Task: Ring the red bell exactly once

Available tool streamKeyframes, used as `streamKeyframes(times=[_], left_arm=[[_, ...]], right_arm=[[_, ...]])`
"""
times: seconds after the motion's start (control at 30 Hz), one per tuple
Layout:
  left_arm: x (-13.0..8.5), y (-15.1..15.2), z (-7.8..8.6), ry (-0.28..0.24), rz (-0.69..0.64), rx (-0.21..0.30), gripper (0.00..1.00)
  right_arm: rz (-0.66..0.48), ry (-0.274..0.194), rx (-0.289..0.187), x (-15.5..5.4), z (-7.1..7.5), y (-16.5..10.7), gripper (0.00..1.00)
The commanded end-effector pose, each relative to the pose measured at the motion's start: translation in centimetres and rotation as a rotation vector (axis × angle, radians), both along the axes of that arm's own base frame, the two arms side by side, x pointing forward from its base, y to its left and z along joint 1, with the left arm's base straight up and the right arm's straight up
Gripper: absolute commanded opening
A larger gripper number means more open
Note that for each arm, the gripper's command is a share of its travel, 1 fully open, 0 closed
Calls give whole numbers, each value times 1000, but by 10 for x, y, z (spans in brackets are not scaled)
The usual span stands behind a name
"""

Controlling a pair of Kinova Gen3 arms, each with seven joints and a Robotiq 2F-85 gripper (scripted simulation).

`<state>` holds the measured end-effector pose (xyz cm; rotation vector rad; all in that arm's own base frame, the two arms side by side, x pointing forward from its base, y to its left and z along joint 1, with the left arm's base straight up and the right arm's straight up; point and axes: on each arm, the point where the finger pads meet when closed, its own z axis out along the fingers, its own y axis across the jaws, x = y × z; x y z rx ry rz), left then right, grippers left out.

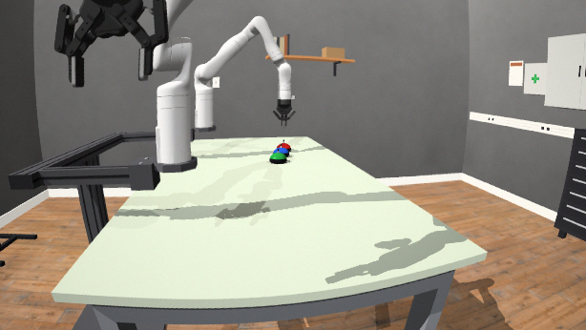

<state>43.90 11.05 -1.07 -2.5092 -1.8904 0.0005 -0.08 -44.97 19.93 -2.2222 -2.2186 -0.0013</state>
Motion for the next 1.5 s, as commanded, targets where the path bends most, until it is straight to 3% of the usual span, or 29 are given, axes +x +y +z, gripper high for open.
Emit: streamKeyframes(times=[0.0,1.1,1.47], left_arm=[[1,0,1,-2,0,1,19],[1,0,0,-2,0,1,19],[1,0,-9,-2,0,1,19]], right_arm=[[0,0,-2,0,1,0,1000],[0,0,-2,0,1,0,1000],[0,0,-2,0,1,0,1000]])
